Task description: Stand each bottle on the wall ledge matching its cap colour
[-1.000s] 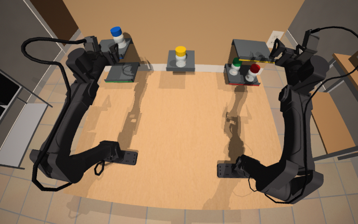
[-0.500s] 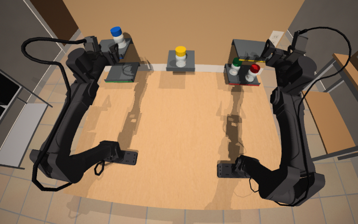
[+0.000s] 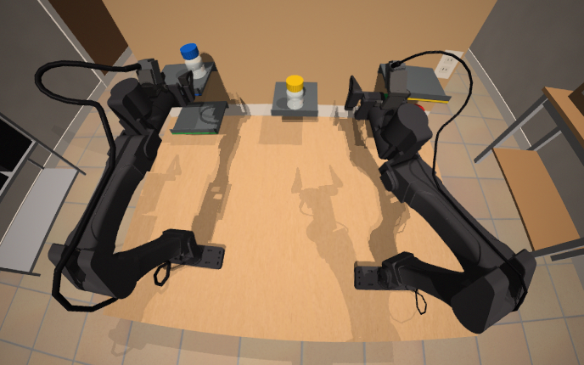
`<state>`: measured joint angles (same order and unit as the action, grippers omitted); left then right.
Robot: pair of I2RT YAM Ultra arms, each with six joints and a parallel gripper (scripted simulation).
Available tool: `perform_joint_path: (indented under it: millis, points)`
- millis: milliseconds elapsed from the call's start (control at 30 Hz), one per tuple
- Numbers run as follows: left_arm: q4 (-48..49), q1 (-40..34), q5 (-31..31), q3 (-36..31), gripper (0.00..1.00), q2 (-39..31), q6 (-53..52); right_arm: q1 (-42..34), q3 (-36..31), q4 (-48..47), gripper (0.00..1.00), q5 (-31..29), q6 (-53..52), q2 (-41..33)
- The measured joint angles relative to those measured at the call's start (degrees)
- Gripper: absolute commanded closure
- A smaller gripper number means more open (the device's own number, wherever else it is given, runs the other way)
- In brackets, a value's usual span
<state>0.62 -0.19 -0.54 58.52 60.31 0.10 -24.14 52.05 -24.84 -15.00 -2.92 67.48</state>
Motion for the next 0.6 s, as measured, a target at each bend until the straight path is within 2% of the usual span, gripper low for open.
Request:
perform_joint_path:
  millis: [133, 267, 433, 600]
  points:
    - [0.00, 0.00, 0.00, 0.00, 0.13, 0.00, 0.00, -8.81, 0.07, -4.90, 0.00, -5.42, 0.68, 4.52]
    - [0.00, 0.00, 0.00, 0.00, 0.13, 0.00, 0.00, -16.35, 0.52, -8.68, 0.00, -8.31, 1.38, 11.04]
    - [0.00, 0.00, 0.00, 0.00, 0.13, 0.00, 0.00, -19.80, 2.16, -11.17, 0.00, -10.69, 1.92, 16.90]
    - [0.00, 0.00, 0.00, 0.00, 0.13, 0.00, 0.00, -20.46, 3.10, -12.26, 0.00, -11.61, 2.25, 17.77]
